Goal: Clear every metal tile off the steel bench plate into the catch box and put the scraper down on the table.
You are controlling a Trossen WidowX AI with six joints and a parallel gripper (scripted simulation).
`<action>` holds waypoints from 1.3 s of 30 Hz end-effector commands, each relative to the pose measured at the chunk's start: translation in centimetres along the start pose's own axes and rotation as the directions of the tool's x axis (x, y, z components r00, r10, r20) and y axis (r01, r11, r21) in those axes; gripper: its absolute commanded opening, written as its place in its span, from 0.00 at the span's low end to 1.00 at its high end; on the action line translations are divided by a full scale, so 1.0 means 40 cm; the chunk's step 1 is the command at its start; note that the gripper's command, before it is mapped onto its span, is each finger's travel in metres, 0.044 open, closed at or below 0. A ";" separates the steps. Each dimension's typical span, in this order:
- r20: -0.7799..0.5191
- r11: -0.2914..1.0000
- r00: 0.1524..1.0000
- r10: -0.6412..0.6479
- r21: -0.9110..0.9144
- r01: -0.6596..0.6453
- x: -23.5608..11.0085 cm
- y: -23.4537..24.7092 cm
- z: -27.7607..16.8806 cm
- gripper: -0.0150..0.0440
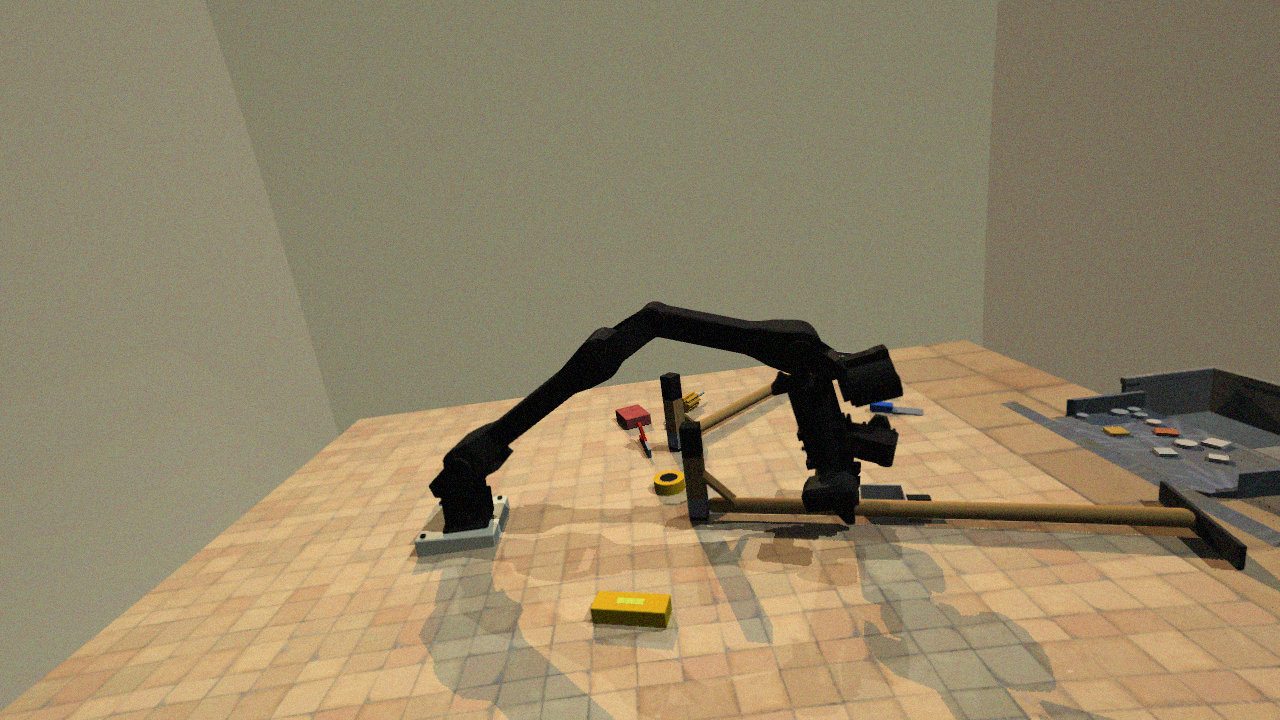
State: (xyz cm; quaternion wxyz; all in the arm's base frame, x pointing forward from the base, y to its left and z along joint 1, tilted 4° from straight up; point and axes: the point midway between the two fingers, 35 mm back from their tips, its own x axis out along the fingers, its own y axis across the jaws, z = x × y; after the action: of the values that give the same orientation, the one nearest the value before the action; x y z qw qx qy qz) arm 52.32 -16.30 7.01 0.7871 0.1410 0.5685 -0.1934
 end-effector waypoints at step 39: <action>0.061 1.000 0.998 0.015 0.004 -0.015 -0.143 0.048 0.022 0.25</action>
State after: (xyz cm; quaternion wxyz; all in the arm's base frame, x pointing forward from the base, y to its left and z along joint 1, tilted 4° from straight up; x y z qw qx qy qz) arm 52.53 -14.22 11.38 0.8002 0.1420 0.5496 -0.1937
